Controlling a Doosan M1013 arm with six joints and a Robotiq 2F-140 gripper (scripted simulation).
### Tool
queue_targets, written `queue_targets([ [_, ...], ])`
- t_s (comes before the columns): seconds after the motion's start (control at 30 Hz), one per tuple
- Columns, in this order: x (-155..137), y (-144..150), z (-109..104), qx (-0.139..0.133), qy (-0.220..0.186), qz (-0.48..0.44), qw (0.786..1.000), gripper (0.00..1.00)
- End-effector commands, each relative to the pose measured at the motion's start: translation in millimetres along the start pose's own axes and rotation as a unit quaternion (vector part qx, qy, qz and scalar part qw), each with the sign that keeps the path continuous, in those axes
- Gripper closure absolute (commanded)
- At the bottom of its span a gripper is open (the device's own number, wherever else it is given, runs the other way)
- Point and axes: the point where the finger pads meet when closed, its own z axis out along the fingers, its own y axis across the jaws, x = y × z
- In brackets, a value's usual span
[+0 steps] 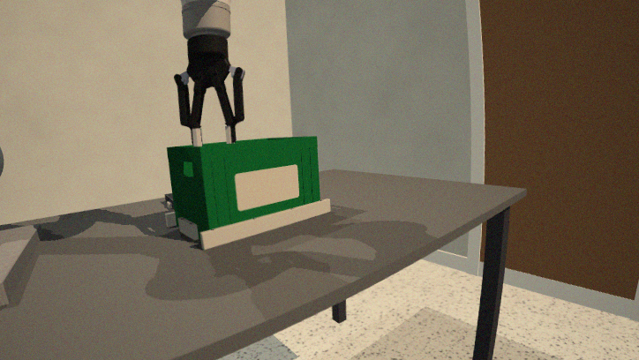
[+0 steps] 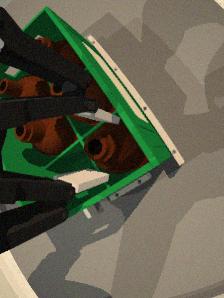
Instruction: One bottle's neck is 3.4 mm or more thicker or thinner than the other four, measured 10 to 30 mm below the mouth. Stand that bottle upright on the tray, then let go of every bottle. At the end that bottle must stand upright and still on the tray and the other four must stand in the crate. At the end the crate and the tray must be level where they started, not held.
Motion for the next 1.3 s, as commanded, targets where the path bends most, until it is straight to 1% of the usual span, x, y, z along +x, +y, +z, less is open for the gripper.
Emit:
queue_targets([
  [0.0,0.0,0.0,-0.1,0.0,0.0,0.0,1.0,0.62],
  [0.5,0.0,0.0,-0.6,0.0,0.0,0.0,1.0,0.62],
  [0.67,0.0,0.0,-5.0,0.0,0.0,0.0,1.0,0.62],
  [0.83,0.0,0.0,-15.2,0.0,0.0,0.0,1.0,0.62],
  [1.0,0.0,0.0,-30.4,0.0,0.0,0.0,1.0,0.62],
  [1.07,0.0,0.0,-30.4,0.0,0.0,0.0,1.0,0.62],
  [1.27,0.0,0.0,-51.5,0.0,0.0,0.0,1.0,0.62],
])
